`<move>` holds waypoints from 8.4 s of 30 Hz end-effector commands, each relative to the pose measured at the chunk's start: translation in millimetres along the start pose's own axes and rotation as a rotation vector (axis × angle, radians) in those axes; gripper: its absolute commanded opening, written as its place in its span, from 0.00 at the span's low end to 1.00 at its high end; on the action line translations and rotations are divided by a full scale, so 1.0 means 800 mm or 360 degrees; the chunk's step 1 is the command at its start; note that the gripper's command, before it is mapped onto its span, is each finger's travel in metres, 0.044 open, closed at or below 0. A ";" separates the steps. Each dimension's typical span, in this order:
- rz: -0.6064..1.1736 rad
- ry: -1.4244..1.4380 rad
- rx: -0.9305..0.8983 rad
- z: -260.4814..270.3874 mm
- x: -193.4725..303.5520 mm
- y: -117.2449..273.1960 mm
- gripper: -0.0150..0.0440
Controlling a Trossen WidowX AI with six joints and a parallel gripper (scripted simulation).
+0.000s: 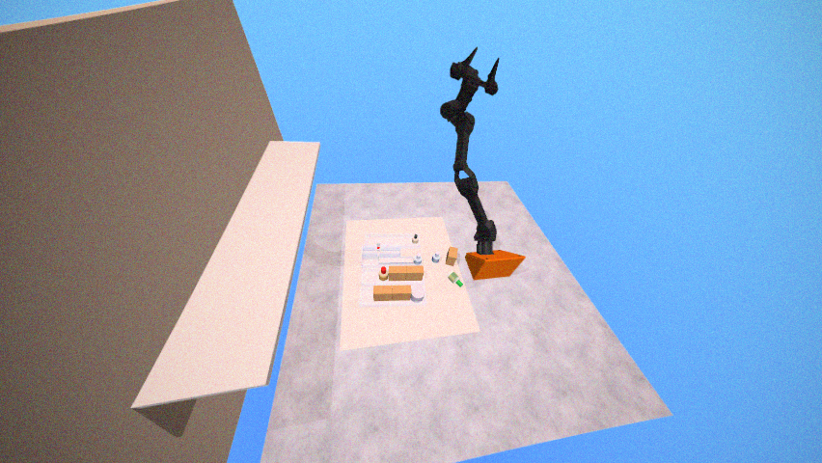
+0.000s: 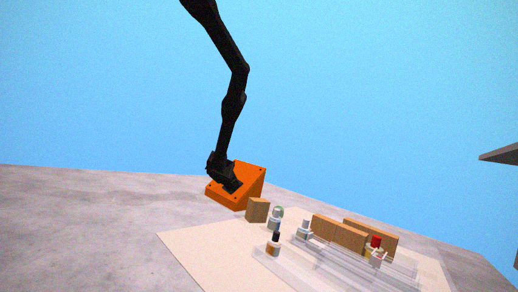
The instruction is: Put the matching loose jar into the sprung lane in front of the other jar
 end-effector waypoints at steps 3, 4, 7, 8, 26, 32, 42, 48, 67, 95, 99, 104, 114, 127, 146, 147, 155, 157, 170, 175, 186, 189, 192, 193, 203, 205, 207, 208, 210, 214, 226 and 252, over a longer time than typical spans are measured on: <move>-0.0081 -0.0040 -0.0076 0.022 -0.018 -0.005 1.00; -0.0136 -0.0067 -0.0127 0.037 -0.030 -0.007 1.00; -0.0298 -0.0152 -0.0285 0.080 -0.068 -0.006 1.00; -0.0352 -0.0182 -0.0338 0.094 -0.080 -0.004 1.00; -0.1120 -0.0659 -0.1079 0.223 -0.227 0.116 1.00; -0.1351 -0.0800 -0.1393 0.243 -0.267 0.193 1.00; -0.1857 -0.1002 -0.1996 0.224 -0.299 0.364 1.00; -0.2096 -0.1051 -0.2272 0.195 -0.288 0.443 1.00; -0.2972 -0.0852 -0.3367 0.031 -0.078 0.672 1.00; -0.4092 0.0847 -0.3186 0.058 0.454 0.608 1.00; -0.4163 0.0884 -0.2900 0.112 0.496 0.576 1.00; -0.4204 0.0758 -0.2611 0.171 0.519 0.547 1.00; -0.4204 0.0748 -0.2602 0.180 0.527 0.573 1.00; -0.4204 0.0745 -0.2603 0.188 0.532 0.607 1.00; -0.4203 0.0745 -0.2604 0.196 0.537 0.639 1.00; -0.4203 0.0744 -0.2604 0.196 0.537 0.641 1.00; -0.4203 0.0742 -0.2603 0.198 0.538 0.647 0.87; -0.4203 0.0742 -0.2603 0.198 0.538 0.647 0.78; -0.4203 0.0742 -0.2603 0.198 0.538 0.646 0.37; -0.4208 0.0752 -0.2606 0.185 0.539 0.622 0.25; -0.4210 0.0760 -0.2605 0.162 0.532 0.556 0.25; -0.4208 0.0757 -0.2603 0.158 0.528 0.537 0.25; -0.4205 0.0752 -0.2602 0.155 0.524 0.522 0.25; -0.4205 0.0752 -0.2602 0.155 0.524 0.521 0.25; -0.4107 0.0749 -0.2735 0.133 0.553 0.572 0.25; -0.4081 0.0744 -0.2765 0.129 0.559 0.585 0.25; -0.4072 0.0742 -0.2775 0.127 0.560 0.590 0.25; -0.4072 0.0742 -0.2775 0.127 0.560 0.590 0.25; -0.4072 0.0742 -0.2775 0.128 0.561 0.591 0.25; -0.4072 0.0741 -0.2776 0.130 0.562 0.601 0.25; -0.4072 0.0739 -0.2776 0.133 0.565 0.619 0.25; -0.4072 0.0739 -0.2778 0.119 0.569 0.622 0.25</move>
Point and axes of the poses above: the point midway between the two fingers, 35 mm back from their tips, its own y axis back along the fingers, its own z axis across the jaws, x = y × z, the point moved 3 cm from there along y, back along the fingers, and after that the axes turned 8 degrees about y, right-handed, at the moved point
